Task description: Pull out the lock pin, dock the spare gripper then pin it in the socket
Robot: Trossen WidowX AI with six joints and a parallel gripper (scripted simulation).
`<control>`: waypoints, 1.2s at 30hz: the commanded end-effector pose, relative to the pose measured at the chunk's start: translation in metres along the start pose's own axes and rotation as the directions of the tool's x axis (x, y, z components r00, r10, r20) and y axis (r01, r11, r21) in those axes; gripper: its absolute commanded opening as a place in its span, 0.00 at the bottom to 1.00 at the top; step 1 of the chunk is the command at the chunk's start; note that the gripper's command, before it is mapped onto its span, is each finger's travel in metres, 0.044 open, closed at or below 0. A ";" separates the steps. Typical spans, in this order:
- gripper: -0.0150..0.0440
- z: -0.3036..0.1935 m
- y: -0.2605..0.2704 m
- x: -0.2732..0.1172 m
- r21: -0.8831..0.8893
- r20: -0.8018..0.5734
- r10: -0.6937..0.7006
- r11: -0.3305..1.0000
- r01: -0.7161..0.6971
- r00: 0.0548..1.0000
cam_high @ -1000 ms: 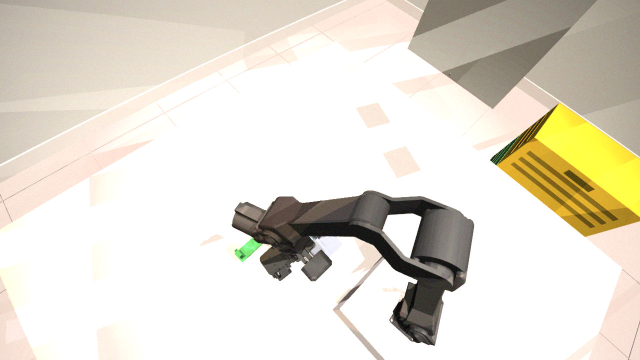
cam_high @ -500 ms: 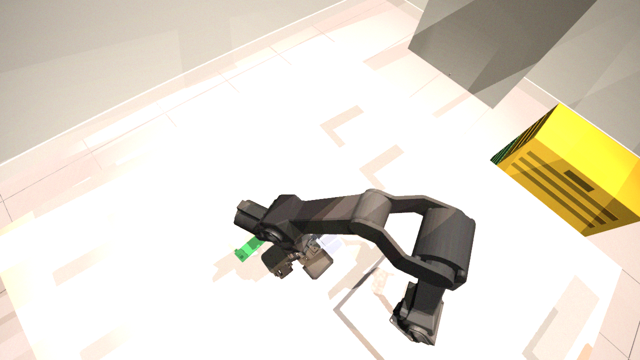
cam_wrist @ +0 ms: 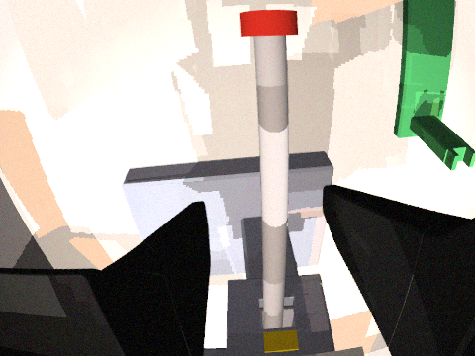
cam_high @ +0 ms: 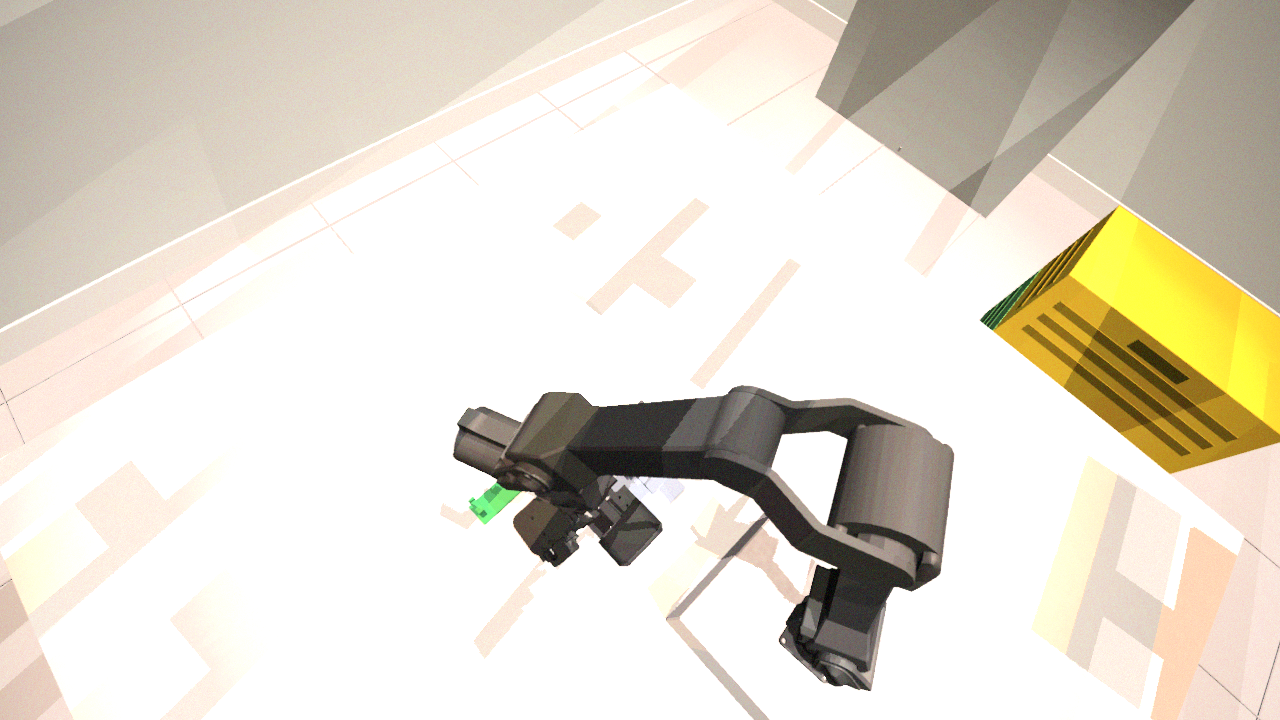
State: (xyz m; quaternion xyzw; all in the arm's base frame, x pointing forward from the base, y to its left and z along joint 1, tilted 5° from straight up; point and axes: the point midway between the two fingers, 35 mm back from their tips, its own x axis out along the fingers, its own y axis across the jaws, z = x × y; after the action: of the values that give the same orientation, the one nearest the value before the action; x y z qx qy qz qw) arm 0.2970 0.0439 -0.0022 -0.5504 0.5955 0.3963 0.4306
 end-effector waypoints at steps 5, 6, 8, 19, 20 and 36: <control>0.59 0.008 0.001 -0.018 -0.005 -0.001 0.001 1.000 -0.001 1.000; 0.59 0.009 0.001 -0.020 -0.006 -0.002 0.001 1.000 -0.001 1.000; 0.59 0.011 0.001 -0.025 -0.009 -0.004 0.001 1.000 -0.001 1.000; 0.59 0.022 0.002 -0.050 -0.026 -0.012 -0.001 1.000 0.000 1.000; 0.59 0.023 0.002 -0.052 -0.028 -0.013 -0.001 1.000 0.001 1.000; 0.82 0.031 0.002 -0.071 -0.046 -0.021 -0.008 0.999 0.007 1.000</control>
State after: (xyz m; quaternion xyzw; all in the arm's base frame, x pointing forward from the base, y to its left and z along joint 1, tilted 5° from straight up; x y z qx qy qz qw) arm 0.2990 0.0961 0.0560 -0.5663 0.5891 0.4021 0.4130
